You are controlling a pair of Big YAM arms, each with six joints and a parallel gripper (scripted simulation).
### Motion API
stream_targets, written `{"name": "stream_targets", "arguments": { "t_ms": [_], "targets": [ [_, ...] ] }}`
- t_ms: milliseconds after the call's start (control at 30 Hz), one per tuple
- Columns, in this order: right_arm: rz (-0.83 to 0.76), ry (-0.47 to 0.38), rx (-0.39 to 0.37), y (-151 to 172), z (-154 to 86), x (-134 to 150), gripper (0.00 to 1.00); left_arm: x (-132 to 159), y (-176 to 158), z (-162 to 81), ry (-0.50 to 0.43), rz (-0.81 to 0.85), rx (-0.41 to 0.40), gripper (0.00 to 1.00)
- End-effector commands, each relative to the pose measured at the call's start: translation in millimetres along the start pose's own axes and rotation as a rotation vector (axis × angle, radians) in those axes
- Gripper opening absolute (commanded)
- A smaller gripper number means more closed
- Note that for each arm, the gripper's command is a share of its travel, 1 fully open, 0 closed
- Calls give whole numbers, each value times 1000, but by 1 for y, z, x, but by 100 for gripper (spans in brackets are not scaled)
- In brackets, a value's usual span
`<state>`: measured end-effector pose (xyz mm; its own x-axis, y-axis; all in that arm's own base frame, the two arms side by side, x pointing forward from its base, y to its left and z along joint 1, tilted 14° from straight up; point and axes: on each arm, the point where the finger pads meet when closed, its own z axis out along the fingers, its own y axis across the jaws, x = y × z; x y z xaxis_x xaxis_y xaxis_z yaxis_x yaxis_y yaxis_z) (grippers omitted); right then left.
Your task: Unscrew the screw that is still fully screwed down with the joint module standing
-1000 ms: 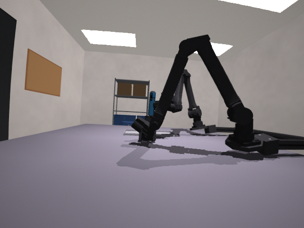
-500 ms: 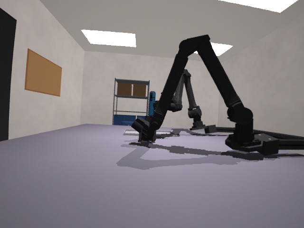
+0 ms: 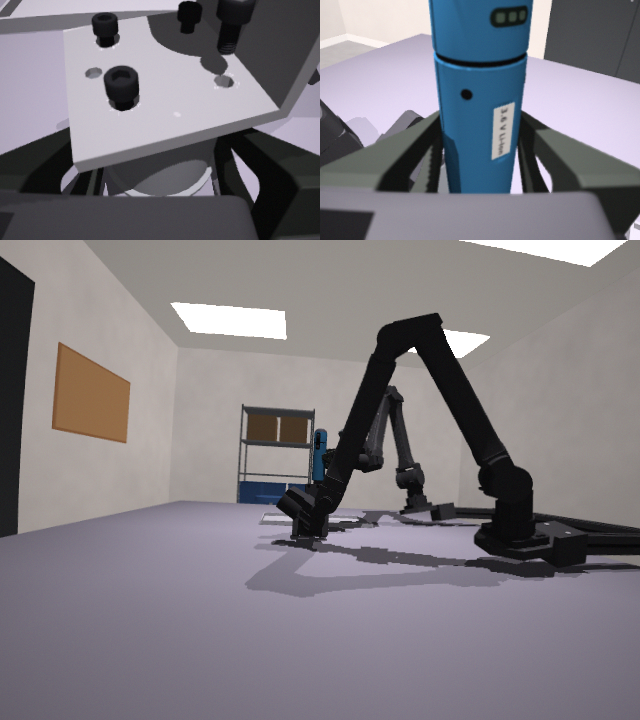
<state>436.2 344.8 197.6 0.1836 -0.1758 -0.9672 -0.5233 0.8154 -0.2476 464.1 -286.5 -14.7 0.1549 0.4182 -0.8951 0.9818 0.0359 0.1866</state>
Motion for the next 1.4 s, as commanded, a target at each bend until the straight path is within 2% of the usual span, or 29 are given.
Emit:
{"name": "stream_targets", "arguments": {
  "t_ms": [0, 567, 933, 967, 1333, 1367],
  "targets": [
    [21, -93, 2, 2, 16, -50, 42, 3, 13, 1, -4, 17, -18, 59],
    [31, -120, 9, 0, 16, -63, 42, 3, 13, 1, -4, 17, -18, 59],
    [28, -109, 7, 1, 17, -61, 42, 3, 13, 1, -4, 17, -18, 59],
    [25, -88, 3, 2, 18, -57, 42, 3, 13, 1, -4, 17, -18, 59],
    [25, -87, 3, 2, 18, -67, 42, 3, 13, 1, -4, 17, -18, 59],
    [28, -107, 8, 0, 17, -72, 42, 3, 13, 1, -4, 17, -18, 59]
  ]
}}
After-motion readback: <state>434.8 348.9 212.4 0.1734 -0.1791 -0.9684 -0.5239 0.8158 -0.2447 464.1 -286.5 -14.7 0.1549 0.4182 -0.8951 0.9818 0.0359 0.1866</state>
